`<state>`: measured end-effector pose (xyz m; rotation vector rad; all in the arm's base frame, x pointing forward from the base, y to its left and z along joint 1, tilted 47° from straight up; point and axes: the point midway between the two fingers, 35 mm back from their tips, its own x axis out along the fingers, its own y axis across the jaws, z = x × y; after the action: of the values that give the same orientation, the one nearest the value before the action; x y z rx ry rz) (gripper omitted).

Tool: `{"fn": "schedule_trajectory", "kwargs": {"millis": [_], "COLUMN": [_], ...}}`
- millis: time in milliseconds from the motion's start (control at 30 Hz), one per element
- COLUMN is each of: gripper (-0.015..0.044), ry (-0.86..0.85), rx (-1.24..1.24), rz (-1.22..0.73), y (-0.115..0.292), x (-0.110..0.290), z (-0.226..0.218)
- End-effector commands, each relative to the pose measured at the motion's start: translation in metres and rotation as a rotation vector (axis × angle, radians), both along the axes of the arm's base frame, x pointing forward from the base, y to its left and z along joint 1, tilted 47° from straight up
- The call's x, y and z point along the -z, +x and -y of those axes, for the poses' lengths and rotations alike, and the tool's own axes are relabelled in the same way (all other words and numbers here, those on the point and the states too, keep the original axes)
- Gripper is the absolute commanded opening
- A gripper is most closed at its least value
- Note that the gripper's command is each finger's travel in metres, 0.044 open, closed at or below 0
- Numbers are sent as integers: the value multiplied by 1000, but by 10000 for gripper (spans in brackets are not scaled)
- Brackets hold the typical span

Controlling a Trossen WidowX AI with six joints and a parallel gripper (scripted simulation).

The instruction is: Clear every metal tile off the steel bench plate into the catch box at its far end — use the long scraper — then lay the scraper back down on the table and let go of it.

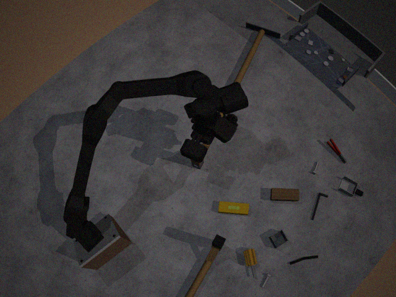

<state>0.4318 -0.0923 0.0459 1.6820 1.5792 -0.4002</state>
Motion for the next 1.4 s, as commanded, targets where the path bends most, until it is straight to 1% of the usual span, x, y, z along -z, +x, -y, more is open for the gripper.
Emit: {"fn": "schedule_trajectory", "kwargs": {"millis": [0,1367], "gripper": [0,0], "ry": [-2,-5], "rx": [-1,0], "rz": [6,3], "y": [-4,-36], "x": [0,14], "z": [2,8]}}
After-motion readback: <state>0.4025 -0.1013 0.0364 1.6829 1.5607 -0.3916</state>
